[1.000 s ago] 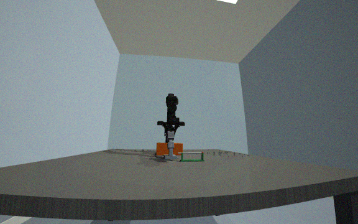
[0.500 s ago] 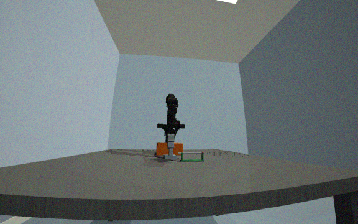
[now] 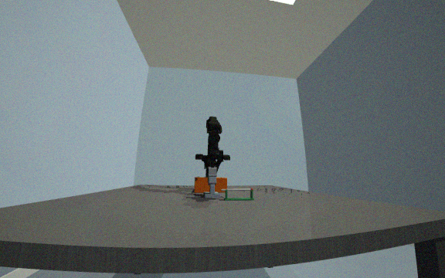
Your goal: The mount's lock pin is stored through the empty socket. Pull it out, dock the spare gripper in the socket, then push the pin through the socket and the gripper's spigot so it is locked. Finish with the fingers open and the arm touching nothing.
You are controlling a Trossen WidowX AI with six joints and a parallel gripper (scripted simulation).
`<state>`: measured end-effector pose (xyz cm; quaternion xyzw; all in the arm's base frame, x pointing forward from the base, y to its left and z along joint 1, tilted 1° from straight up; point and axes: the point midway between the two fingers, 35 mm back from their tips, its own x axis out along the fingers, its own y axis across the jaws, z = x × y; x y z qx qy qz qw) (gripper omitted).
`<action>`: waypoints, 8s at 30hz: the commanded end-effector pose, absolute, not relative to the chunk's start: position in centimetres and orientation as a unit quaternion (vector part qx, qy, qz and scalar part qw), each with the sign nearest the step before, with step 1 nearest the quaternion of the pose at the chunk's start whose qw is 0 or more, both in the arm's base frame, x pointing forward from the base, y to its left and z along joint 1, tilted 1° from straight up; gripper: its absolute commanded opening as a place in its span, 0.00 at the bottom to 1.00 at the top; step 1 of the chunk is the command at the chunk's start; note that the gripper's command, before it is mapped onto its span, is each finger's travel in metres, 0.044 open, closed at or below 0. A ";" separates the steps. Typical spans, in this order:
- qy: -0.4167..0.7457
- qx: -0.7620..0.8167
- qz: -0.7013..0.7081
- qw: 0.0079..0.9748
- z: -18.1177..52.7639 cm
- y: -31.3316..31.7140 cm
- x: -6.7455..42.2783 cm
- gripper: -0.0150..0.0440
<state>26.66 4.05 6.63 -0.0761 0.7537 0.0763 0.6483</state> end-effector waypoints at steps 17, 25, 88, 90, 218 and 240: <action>0.753 -0.076 0.076 0.649 6.6 4.1 26.7 0.97; 0.755 -0.076 0.076 0.647 7.8 3.9 26.2 1.00; 0.743 -0.072 0.073 0.661 18.1 3.0 21.5 1.00; 0.738 -0.072 0.073 0.667 18.4 3.0 21.4 1.00; 0.515 -0.593 0.463 0.411 -4.1 18.3 36.4 0.25; 0.515 -0.593 0.463 0.411 2.6 18.1 36.4 0.25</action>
